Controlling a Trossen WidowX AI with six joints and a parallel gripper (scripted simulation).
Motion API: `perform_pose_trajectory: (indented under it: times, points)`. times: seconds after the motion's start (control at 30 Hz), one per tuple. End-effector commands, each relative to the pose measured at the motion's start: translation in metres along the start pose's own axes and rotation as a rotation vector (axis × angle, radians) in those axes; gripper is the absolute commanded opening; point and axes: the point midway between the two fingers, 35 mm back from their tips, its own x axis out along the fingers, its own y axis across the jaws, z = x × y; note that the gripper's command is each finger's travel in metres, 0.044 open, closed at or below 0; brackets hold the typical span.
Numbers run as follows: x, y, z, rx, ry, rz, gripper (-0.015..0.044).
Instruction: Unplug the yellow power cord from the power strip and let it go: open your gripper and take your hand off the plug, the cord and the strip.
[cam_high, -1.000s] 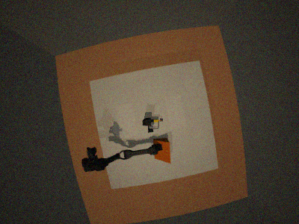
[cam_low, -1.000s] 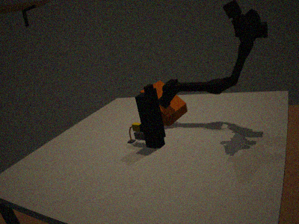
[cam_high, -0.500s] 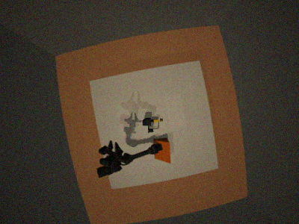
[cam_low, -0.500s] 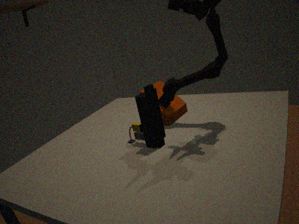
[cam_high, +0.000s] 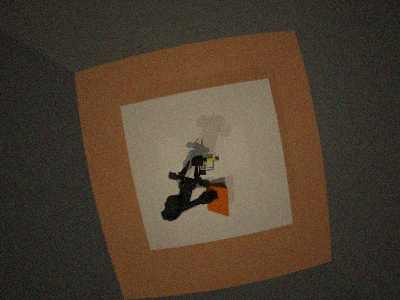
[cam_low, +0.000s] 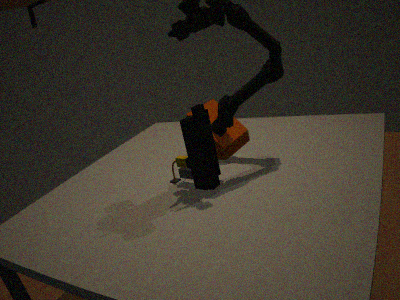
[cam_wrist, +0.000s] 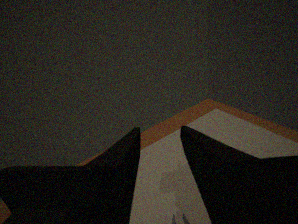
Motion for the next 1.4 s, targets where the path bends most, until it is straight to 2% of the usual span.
perform_pose_trajectory:
  times: [0.0,0.2,0.43,0.6,0.8,1.37]
  points:
    - [0.037,-0.034,-0.025,0.131,0.127,-0.063,0.0160]
    - [0.088,-0.088,-0.078,0.343,0.341,-0.191,0.0160]
    - [0.129,-0.151,-0.176,0.600,0.636,-0.433,0.0160]
    - [0.133,-0.188,-0.253,0.750,0.837,-0.652,0.0160]
    - [0.110,-0.221,-0.337,0.883,1.050,-0.955,0.0160]
    - [0.105,-0.212,-0.348,0.895,1.071,-0.991,0.0160]
